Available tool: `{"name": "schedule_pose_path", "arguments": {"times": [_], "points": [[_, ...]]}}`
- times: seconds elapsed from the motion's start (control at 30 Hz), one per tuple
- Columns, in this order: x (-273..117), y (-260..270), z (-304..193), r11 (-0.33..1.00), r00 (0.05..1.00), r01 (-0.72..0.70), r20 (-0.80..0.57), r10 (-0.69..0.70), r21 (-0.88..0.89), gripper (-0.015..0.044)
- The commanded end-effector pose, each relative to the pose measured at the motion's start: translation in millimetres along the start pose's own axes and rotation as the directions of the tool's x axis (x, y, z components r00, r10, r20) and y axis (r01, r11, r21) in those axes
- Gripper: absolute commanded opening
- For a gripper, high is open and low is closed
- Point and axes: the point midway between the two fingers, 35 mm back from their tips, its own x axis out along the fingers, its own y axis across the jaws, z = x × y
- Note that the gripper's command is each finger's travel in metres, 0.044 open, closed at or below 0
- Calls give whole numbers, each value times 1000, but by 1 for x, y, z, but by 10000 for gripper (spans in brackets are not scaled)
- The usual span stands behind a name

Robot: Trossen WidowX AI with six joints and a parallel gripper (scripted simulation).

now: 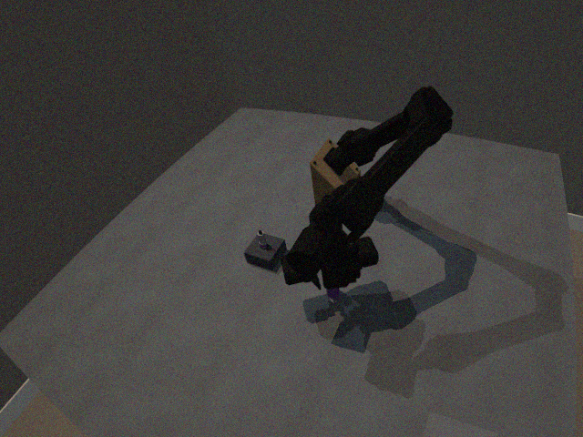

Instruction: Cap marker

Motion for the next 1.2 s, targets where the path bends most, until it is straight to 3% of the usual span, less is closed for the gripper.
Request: {"name": "schedule_pose_path", "arguments": {"times": [0.0, 0.4, 0.53, 0.83, 0.93, 1.17], "points": [[7, 1, -2, 1000, 1000, -6, -2, 6, 8, 242], [23, 2, -3, 1000, 1000, -8, -1, 8, 8, 242], [23, 2, -3, 1000, 1000, -8, -1, 8, 8, 137], [23, 2, -3, 1000, 1000, -8, -1, 8, 8, 77], [19, 2, -2, 1000, 1000, -7, -1, 7, 8, 0], [-1, 0, -2, 1000, 1000, -5, -3, 5, 8, 0]]}}
